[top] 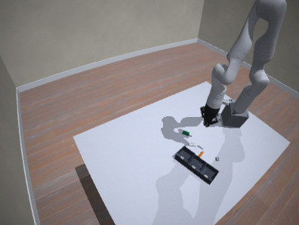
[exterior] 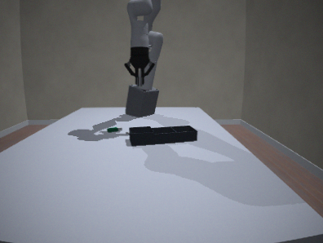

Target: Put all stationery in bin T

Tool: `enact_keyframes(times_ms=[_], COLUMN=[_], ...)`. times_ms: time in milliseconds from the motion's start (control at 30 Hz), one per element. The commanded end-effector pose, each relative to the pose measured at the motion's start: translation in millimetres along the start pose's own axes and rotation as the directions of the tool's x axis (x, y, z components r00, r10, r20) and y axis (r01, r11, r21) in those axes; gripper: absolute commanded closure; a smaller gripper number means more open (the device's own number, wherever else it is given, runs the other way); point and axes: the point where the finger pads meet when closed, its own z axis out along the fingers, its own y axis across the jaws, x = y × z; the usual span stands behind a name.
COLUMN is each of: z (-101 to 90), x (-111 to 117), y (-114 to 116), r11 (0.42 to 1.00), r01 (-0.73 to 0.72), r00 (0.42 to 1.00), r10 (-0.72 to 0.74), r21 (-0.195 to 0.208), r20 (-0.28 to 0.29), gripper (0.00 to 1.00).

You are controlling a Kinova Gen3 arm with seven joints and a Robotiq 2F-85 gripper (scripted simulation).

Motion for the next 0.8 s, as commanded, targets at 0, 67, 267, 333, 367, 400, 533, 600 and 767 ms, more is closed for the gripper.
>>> enact_keyframes(times_ms=[0, 67, 267, 333, 367, 400, 533, 600, 767], z=[-0.9, -0.9, 24.9, 37.8, 44.3, 50.7, 76.5, 76.5, 108.7], x=[-1, -1, -22, -32, -37, -43, -64, -64, -90], y=[-1, -1, 0, 0, 0, 0, 1, 1, 1], r11=[1.0, 1.0, 0.98, 0.955, 0.939, 0.921, 0.825, 0.825, 0.66], r01=[-0.001, -0.001, -0.199, -0.296, -0.343, -0.39, -0.565, -0.565, -0.752], r00=[1.0, 1.0, 0.98, 0.955, 0.939, 0.921, 0.825, 0.825, 0.66], r10=[0.001, 0.001, 0.199, 0.296, 0.343, 0.39, 0.565, 0.565, 0.752], r21=[0.001, 0.001, 0.001, 0.0, 0.0, 0.0, -0.001, -0.001, -0.002], r20=[0.003, 0.003, 0.003, 0.003, 0.003, 0.003, 0.003, 0.003, 0.003], gripper=[0.91, 0.91, 0.91, 0.91, 0.91, 0.91, 0.91, 0.91, 0.91])
